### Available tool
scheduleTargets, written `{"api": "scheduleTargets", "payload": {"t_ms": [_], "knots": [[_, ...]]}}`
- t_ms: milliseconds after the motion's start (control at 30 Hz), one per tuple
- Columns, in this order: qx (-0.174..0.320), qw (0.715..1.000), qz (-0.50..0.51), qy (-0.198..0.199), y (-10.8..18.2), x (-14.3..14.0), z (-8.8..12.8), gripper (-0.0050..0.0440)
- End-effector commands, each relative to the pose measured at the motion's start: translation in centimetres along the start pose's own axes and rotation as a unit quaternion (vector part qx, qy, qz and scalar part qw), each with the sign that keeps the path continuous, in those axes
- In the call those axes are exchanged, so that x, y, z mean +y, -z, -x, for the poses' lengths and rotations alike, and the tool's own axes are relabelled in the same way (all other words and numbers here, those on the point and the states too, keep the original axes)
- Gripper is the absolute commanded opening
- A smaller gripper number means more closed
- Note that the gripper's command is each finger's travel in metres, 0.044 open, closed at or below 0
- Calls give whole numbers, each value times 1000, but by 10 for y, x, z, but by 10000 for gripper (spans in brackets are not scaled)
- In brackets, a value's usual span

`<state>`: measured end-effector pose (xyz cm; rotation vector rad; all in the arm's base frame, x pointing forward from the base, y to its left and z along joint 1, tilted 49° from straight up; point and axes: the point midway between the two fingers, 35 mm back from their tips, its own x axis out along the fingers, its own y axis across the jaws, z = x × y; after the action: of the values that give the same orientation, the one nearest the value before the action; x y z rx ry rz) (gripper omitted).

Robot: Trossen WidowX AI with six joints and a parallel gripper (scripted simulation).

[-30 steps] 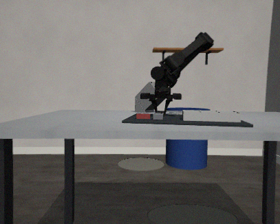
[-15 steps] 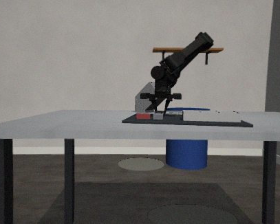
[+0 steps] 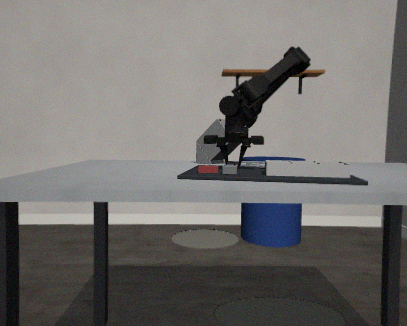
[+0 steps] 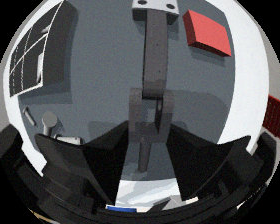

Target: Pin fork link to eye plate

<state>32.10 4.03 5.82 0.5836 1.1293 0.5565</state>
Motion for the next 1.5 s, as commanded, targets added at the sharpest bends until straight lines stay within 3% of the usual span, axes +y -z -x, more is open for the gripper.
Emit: {"api": "scheduleTargets", "payload": {"t_ms": [0,133,500,667,867,1000,1067,1200,1467], "knots": [[0,1000,0,0,0,0,0,196],[0,1000,0,0,0,0,0,290],[-1,1000,3,0,0,0,5,290],[-1,1000,4,0,0,0,27,290],[-1,1000,4,0,0,0,28,290],[0,1000,2,2,1,-1,27,194],[0,1000,2,2,1,-1,27,194],[0,1000,2,2,1,-1,27,100],[-1,1000,4,0,1,-1,27,100]]}}
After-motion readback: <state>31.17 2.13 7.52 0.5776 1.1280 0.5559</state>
